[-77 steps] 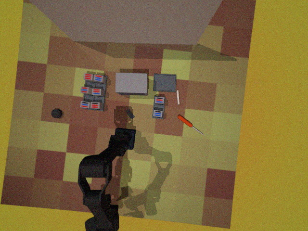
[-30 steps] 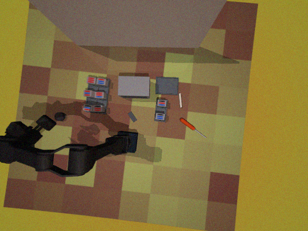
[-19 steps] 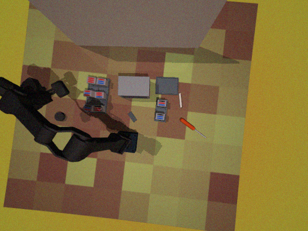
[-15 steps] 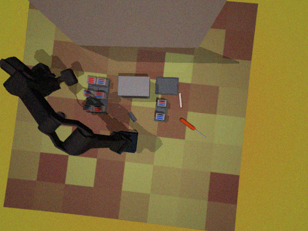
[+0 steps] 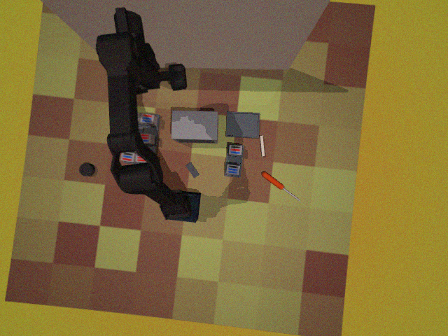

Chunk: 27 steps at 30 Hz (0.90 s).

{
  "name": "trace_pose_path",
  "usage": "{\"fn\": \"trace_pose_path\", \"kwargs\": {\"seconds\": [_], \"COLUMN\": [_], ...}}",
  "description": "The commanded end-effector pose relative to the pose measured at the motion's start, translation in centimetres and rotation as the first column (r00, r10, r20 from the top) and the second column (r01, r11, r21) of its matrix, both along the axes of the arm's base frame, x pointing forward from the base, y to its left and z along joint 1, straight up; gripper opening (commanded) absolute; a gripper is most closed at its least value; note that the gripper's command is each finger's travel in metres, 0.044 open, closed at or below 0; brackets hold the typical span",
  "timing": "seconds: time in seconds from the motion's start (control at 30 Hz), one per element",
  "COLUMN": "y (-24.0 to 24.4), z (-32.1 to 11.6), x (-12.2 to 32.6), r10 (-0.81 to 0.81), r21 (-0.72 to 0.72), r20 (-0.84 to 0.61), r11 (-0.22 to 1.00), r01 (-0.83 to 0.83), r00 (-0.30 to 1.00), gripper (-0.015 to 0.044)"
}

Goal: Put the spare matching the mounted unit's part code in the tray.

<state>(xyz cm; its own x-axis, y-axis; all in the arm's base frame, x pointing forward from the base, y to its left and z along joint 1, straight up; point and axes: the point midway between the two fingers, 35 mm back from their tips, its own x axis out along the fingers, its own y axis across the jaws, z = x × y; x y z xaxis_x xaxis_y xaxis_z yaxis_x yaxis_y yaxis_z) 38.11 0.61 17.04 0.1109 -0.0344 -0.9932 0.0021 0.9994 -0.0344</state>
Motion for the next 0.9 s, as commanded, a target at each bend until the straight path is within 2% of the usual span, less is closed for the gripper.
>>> {"fn": "trace_pose_path", "kwargs": {"seconds": [0.0,0.13,0.77,0.87], "y": [-5.2,-9.1,-9.1,-11.1], "z": [0.7,1.1,1.1,0.9], "x": [-0.5,-1.5,-1.5,-3.0], "r10": [-0.058,-0.114,-0.114,-0.241], "r21": [0.019,0.033,0.033,0.035], "r20": [-0.039,-0.076,-0.076,-0.077], "r11": [0.998,0.993,0.993,0.969], "r01": [0.059,0.117,0.117,0.244], "r00": [0.998,0.991,0.991,0.968], "gripper": [0.0440,0.0440,0.0440,0.0440]}}
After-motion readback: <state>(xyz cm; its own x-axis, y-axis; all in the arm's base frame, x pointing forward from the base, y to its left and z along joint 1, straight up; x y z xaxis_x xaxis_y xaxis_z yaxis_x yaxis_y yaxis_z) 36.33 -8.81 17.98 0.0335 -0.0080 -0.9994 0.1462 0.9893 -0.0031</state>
